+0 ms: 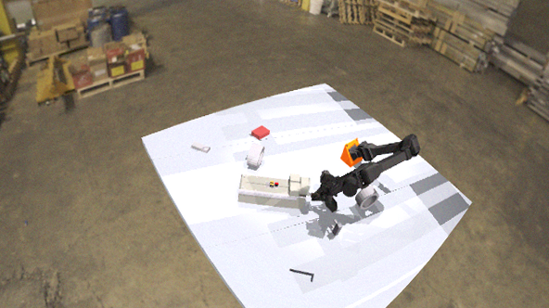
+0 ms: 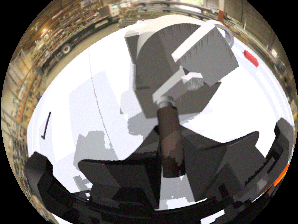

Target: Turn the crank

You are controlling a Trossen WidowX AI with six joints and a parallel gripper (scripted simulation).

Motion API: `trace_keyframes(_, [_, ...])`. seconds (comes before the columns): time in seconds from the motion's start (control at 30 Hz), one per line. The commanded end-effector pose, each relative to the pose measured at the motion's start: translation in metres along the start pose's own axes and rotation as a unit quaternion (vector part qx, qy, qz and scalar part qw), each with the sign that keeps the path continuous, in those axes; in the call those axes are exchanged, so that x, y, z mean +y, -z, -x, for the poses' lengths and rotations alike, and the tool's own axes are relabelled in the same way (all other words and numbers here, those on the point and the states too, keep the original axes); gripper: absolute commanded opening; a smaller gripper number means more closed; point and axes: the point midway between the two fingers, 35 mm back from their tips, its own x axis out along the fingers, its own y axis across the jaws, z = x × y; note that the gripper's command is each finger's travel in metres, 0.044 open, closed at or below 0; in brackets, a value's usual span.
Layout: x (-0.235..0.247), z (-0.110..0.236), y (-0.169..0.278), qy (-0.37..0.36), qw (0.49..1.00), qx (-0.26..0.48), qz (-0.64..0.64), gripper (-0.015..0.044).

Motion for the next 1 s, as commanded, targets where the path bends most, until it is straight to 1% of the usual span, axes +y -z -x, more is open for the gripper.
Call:
trace_keyframes(0.0, [-0.0074, -0.0041, 0.0039, 0.01, 1.0, 0.007, -0.002, 0.0])
trace_keyframes(0.97, [-0.0098, -0.0049, 0.0046, 0.01, 1.0, 0.007, -0.002, 0.0])
